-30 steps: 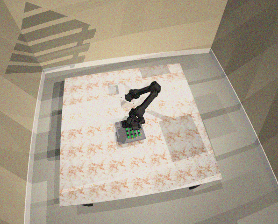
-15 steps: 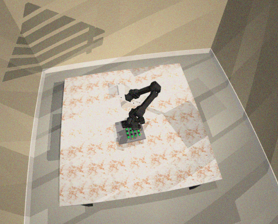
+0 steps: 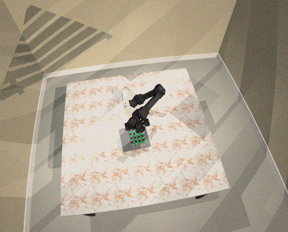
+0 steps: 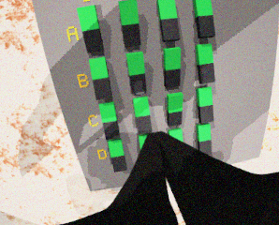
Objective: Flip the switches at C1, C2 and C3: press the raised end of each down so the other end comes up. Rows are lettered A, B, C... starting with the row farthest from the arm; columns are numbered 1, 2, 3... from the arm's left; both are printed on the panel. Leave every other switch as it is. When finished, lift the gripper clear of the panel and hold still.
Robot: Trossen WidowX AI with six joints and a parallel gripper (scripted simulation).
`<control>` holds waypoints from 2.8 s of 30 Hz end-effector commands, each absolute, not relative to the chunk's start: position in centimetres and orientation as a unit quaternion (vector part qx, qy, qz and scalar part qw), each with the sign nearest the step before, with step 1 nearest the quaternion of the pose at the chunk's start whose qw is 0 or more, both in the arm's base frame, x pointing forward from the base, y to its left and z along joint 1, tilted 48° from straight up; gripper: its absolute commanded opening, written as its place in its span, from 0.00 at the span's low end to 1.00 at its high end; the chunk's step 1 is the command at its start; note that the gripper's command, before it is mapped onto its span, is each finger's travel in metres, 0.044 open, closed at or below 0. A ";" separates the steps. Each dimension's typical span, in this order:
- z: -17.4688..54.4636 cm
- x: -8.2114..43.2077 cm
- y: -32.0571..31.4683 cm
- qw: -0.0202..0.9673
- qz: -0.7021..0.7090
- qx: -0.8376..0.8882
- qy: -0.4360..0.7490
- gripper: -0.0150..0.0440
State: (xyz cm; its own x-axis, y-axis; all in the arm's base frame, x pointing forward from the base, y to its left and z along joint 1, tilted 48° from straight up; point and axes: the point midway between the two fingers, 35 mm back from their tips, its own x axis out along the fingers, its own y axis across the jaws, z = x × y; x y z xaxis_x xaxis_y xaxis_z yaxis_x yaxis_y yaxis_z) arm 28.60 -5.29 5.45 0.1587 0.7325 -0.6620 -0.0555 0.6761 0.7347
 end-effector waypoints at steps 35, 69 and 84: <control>-0.4 29.6 -3.2 0.696 0.285 0.284 0.595 0.25; -0.5 29.6 -3.1 0.696 0.285 0.284 0.595 0.25; -0.7 29.6 -2.9 0.696 0.285 0.284 0.595 0.25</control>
